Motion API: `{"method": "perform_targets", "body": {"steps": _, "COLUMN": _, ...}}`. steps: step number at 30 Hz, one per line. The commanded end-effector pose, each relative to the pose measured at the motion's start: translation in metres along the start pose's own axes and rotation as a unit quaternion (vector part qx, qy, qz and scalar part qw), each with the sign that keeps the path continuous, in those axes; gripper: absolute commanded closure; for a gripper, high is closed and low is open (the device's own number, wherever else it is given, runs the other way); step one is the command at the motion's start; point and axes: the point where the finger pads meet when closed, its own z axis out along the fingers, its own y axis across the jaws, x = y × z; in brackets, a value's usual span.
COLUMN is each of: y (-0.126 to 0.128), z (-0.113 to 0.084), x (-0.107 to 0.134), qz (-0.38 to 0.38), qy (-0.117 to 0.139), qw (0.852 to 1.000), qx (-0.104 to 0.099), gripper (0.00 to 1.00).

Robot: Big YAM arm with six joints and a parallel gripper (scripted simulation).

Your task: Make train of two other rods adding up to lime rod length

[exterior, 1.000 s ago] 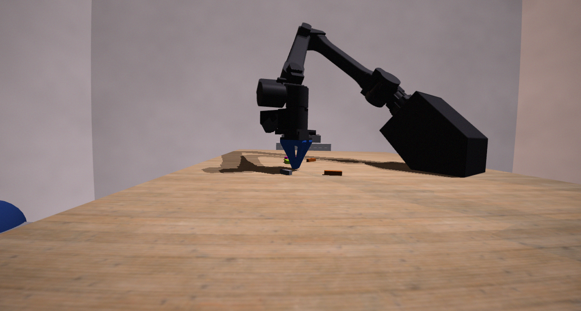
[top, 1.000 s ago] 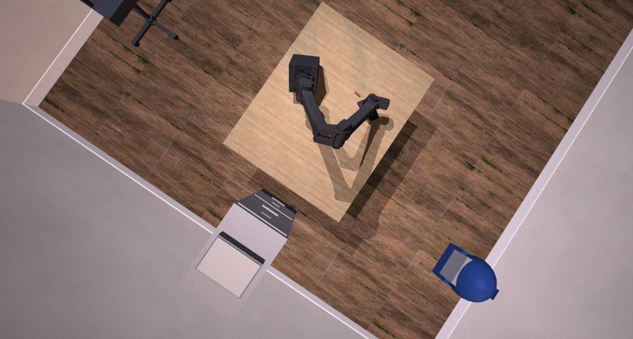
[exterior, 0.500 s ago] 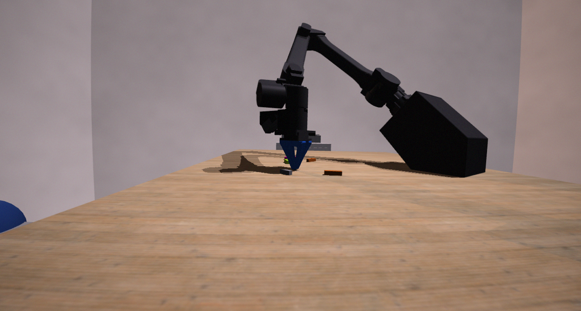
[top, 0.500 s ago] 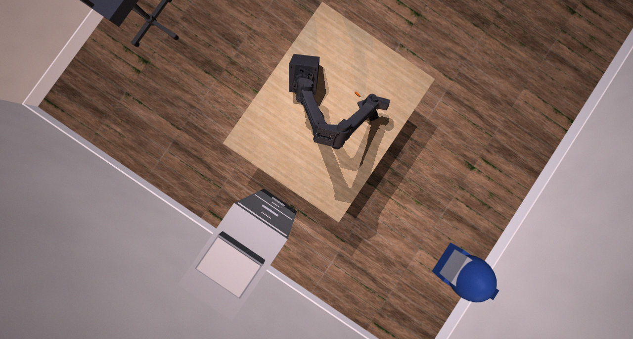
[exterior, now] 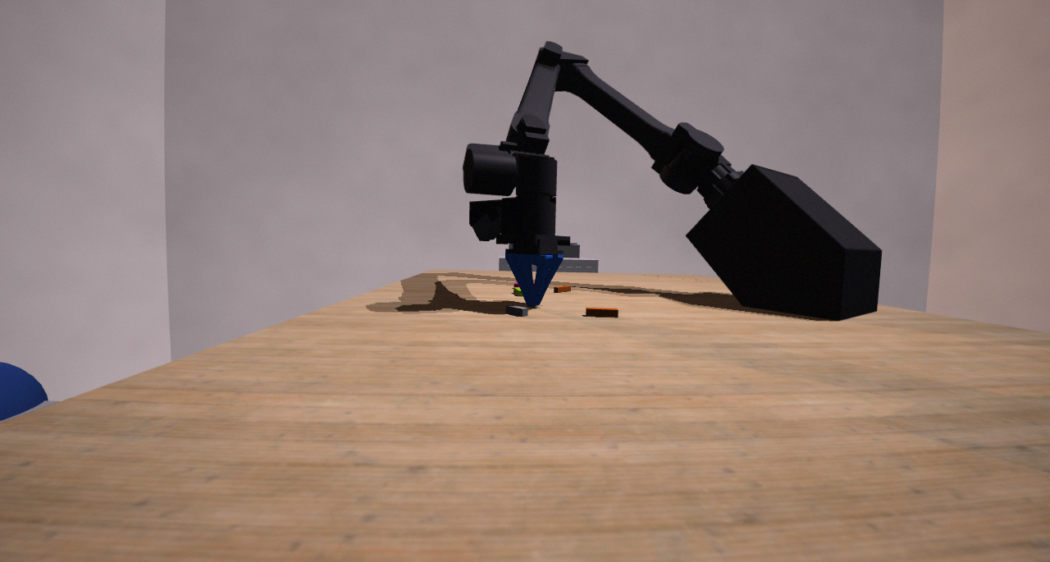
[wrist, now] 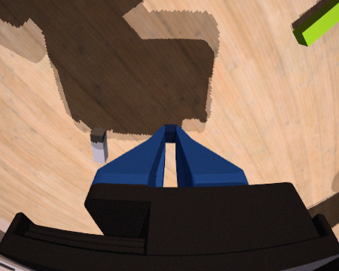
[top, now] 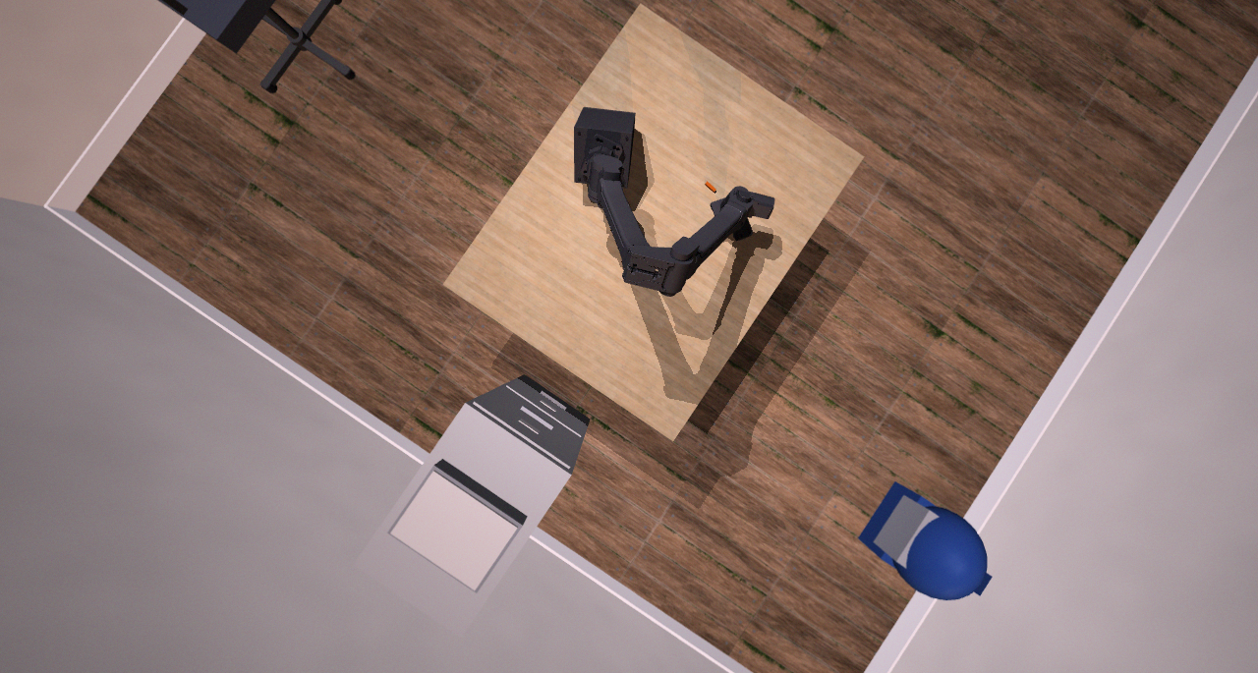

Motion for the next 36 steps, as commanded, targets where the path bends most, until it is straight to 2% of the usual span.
{"method": "perform_targets", "body": {"steps": 1, "y": 0.0097, "z": -0.0006, "x": -0.0101, "qz": 0.007, "qy": -0.005, "qw": 1.000, "qx": -0.007, "gripper": 0.96}}
{"method": "perform_targets", "body": {"steps": 13, "y": 0.0097, "z": -0.0006, "x": -0.0101, "qz": 0.007, "qy": -0.005, "qw": 1.000, "qx": -0.007, "gripper": 0.96}}
{"method": "perform_targets", "body": {"steps": 14, "y": 0.0097, "z": -0.0006, "x": -0.0101, "qz": 0.007, "qy": -0.005, "qw": 1.000, "qx": -0.007, "gripper": 0.92}}
{"method": "perform_targets", "body": {"steps": 22, "y": 0.0097, "z": -0.0006, "x": -0.0101, "qz": 0.007, "qy": -0.005, "qw": 1.000, "qx": -0.007, "gripper": 0.85}}
{"method": "perform_targets", "body": {"steps": 23, "y": 0.0097, "z": -0.0006, "x": -0.0101, "qz": 0.007, "qy": -0.005, "qw": 1.000, "qx": -0.007, "gripper": 0.81}}
{"method": "perform_targets", "body": {"steps": 27, "y": 0.0097, "z": -0.0006, "x": -0.0101, "qz": 0.007, "qy": -0.005, "qw": 1.000, "qx": -0.007, "gripper": 0.81}}
{"method": "perform_targets", "body": {"steps": 28, "y": 0.0097, "z": -0.0006, "x": -0.0101, "qz": 0.007, "qy": -0.005, "qw": 1.000, "qx": -0.007, "gripper": 0.77}}
{"method": "perform_targets", "body": {"steps": 36, "y": 0.0097, "z": -0.0006, "x": -0.0101, "qz": 0.007, "qy": -0.005, "qw": 1.000, "qx": -0.007, "gripper": 0.77}}
